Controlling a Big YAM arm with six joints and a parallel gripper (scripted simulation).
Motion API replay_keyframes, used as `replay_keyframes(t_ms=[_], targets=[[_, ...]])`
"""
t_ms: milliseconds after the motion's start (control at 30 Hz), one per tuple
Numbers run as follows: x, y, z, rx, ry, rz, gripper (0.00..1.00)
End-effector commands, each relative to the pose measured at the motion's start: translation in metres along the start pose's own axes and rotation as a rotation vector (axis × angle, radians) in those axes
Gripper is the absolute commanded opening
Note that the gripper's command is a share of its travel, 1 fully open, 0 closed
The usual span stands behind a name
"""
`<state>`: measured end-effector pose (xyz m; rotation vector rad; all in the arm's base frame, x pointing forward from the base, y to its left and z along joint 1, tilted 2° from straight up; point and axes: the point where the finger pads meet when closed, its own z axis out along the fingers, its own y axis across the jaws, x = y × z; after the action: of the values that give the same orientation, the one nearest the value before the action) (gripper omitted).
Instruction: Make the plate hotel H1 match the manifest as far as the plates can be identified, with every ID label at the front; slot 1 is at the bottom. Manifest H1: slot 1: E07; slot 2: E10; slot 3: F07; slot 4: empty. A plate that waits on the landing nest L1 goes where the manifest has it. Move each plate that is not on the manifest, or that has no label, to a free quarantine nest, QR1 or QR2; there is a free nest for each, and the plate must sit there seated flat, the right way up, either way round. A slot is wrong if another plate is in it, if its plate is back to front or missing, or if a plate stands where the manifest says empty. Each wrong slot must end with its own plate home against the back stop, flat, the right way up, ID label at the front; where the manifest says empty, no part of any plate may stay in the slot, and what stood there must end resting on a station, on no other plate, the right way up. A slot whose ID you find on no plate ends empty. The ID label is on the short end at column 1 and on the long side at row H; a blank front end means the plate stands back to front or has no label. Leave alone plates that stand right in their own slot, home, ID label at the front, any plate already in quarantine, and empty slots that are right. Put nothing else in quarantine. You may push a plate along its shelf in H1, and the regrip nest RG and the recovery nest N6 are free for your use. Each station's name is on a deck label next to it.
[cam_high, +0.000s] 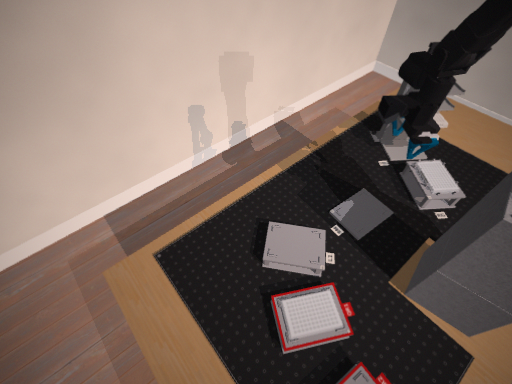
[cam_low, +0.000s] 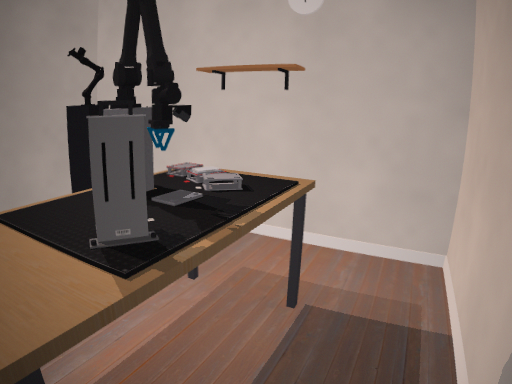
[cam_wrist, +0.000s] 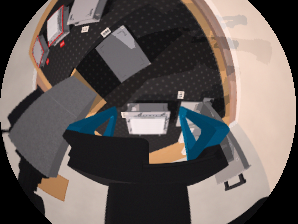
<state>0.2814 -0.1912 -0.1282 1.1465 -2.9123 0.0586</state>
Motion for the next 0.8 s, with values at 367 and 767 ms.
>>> replay_keyframes(t_ms=[367,767], targets=[[-0.005,0.0,-0.039,0.013,-0.001,-0.003,1.0],[0.031,-0.006,-0.041,0.029,-0.007,0.231,1.0]])
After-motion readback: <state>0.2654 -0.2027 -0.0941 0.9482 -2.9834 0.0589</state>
